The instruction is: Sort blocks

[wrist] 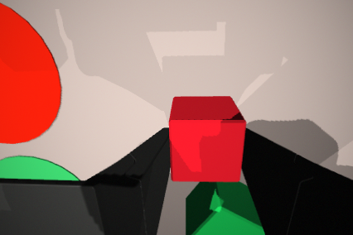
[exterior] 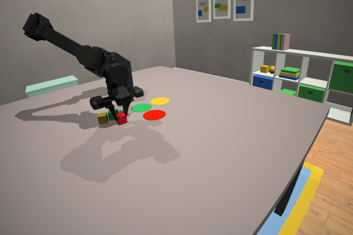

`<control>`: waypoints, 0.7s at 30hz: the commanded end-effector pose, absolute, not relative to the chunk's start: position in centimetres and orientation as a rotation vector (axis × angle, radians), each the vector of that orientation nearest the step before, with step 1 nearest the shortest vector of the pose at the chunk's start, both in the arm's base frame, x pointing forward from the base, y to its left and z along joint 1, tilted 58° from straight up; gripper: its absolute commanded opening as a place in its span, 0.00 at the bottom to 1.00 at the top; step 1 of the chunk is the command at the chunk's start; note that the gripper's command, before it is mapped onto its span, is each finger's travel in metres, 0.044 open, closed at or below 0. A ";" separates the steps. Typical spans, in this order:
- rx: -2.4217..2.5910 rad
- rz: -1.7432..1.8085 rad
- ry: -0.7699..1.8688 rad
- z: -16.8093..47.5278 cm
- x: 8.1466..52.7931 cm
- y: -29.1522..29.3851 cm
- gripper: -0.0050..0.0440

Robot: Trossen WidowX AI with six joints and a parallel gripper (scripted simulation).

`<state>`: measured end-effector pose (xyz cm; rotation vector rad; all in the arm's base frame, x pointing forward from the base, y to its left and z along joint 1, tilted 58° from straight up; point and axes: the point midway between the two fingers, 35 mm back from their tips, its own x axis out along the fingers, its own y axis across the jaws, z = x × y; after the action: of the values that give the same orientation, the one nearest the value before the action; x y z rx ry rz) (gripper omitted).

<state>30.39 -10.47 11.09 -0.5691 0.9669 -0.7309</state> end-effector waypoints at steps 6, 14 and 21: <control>-0.565 -0.733 0.959 11.3 30.5 -10.5 0.33; -0.553 -0.732 0.958 11.9 30.4 -9.3 0.32; -0.542 -0.726 0.969 12.8 29.8 -7.3 0.32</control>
<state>29.94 -8.26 11.77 -0.5571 0.9825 -0.7221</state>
